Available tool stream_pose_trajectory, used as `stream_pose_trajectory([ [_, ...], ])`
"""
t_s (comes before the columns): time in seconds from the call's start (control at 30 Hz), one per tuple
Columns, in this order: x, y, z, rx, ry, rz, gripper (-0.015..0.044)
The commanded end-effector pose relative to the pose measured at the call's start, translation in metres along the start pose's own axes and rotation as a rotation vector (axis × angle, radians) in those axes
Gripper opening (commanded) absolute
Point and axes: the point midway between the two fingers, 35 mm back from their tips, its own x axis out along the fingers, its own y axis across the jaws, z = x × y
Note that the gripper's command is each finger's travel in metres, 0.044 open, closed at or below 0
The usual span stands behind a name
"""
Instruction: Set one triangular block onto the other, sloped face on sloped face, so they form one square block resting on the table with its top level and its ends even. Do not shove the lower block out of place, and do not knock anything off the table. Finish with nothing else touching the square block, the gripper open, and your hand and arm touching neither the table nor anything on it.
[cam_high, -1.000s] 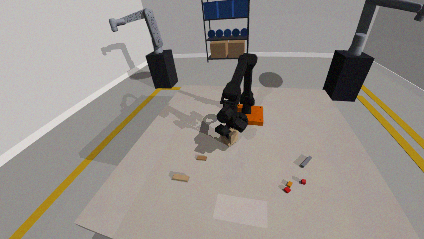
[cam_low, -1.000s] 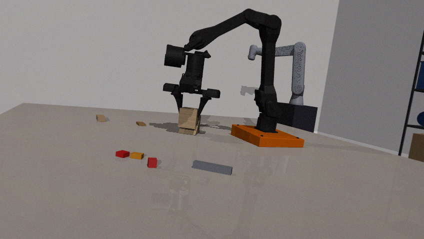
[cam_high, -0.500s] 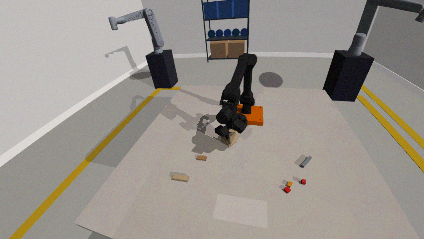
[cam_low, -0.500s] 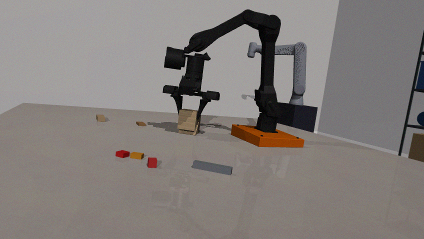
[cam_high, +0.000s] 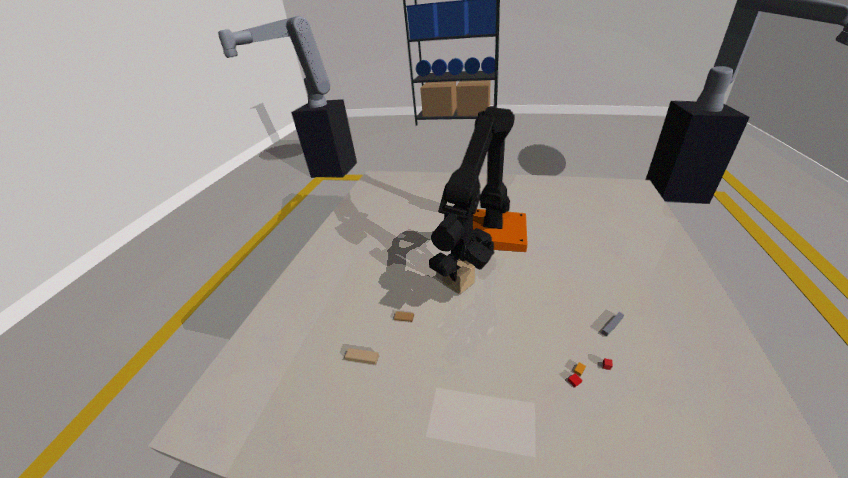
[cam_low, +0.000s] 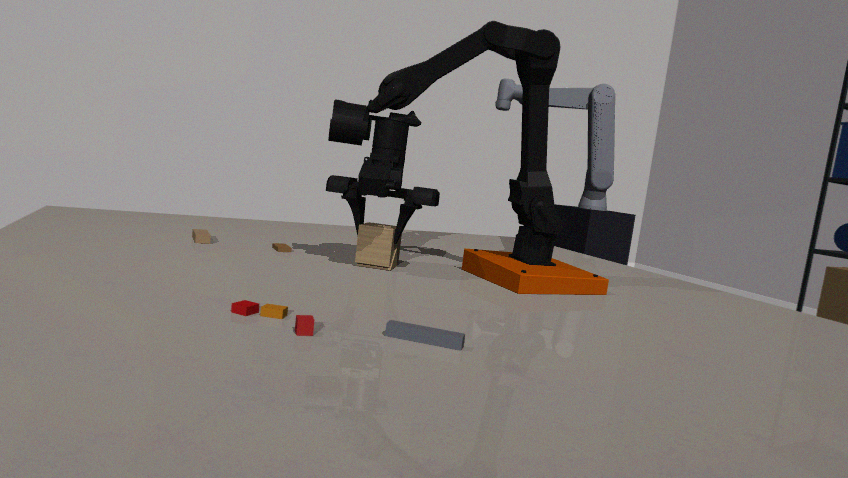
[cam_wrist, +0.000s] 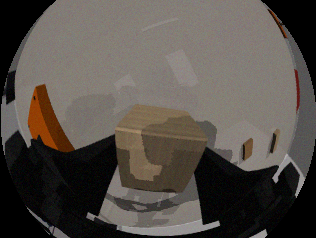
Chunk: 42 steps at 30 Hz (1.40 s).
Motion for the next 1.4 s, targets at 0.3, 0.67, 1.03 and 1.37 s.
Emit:
stream_pose_trajectory([
  [0.3,0.0051,0.0013,-0.0032,-0.004,0.006,0.001,0.0000],
  [0.67,0.0055,0.0015,-0.0035,-0.004,0.006,0.002,0.0000],
  [1.03,0.0064,0.0015,-0.0039,-0.004,0.007,0.002,0.0000],
  [1.37,0.0066,0.0017,-0.0033,-0.001,0.002,0.004,0.0000],
])
